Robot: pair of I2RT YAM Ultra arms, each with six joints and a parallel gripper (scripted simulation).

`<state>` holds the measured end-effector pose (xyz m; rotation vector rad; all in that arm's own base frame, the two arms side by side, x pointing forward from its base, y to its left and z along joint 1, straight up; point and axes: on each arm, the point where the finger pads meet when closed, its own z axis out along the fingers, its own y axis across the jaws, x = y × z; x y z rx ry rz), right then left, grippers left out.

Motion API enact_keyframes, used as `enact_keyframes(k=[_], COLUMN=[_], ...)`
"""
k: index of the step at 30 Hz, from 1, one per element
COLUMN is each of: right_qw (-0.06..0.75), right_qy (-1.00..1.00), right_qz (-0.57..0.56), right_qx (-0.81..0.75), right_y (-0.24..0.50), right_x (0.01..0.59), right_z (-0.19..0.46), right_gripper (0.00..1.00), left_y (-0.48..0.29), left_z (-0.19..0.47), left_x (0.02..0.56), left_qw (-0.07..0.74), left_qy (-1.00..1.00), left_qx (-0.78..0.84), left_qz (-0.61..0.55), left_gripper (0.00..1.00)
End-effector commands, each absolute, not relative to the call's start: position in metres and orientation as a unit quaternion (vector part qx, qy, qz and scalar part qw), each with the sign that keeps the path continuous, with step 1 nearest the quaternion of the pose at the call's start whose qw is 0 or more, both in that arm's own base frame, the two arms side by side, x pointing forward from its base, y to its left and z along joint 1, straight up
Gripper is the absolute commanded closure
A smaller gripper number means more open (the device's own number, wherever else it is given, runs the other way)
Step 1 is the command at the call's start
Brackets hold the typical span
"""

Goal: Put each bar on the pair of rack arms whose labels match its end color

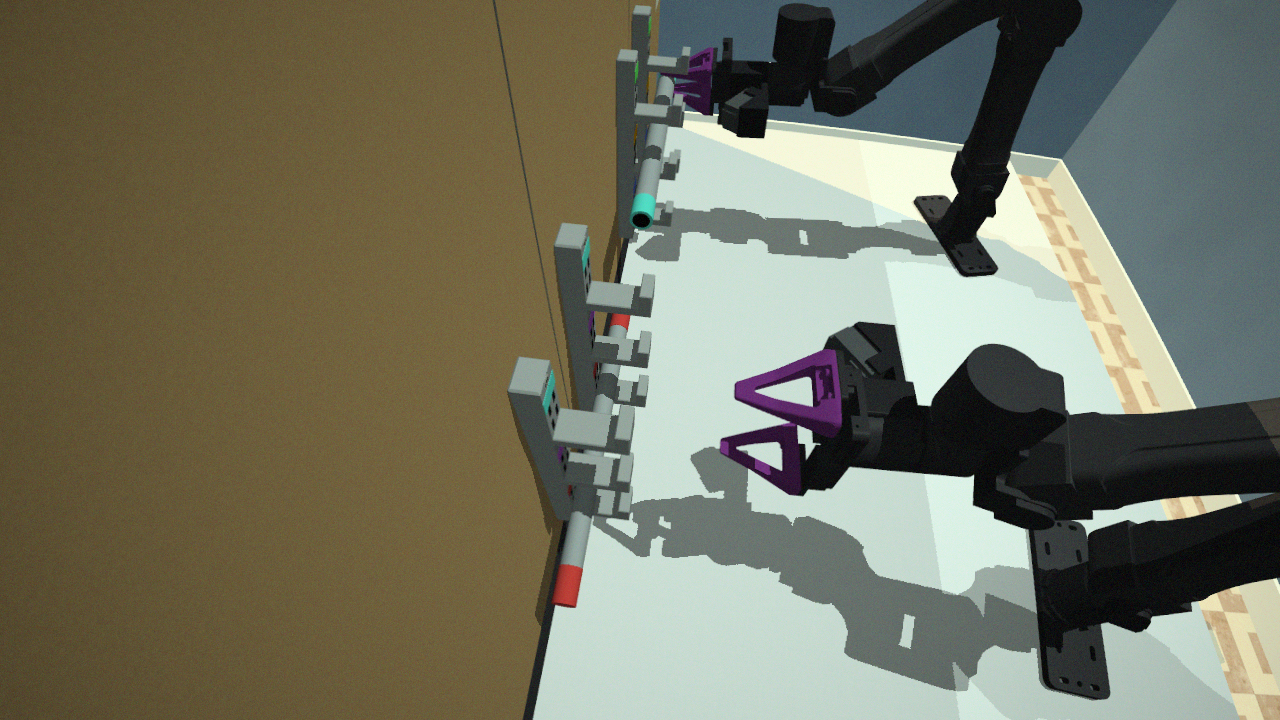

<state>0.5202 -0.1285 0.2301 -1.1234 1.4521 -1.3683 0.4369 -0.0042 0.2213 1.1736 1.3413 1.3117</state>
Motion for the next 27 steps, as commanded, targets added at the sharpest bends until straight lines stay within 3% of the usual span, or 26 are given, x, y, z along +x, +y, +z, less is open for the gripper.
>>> enact_keyframes(k=[1, 27], right_qw=[0.428, 0.428], right_qy=[0.563, 0.563], right_qz=[-0.563, -0.563], right_qx=[-0.428, -0.428], right_y=[-0.133, -0.133], right_x=[0.523, 0.523], right_z=[0.261, 0.288], right_gripper=[1.0, 1.0], left_y=[-0.008, -0.008], left_z=[0.237, 0.237], left_x=[0.433, 0.433], left_qw=[0.463, 0.463], left_qy=[0.535, 0.535], left_qx=[0.463, 0.463], left_qz=[0.535, 0.535], left_gripper=[0.0, 0.0])
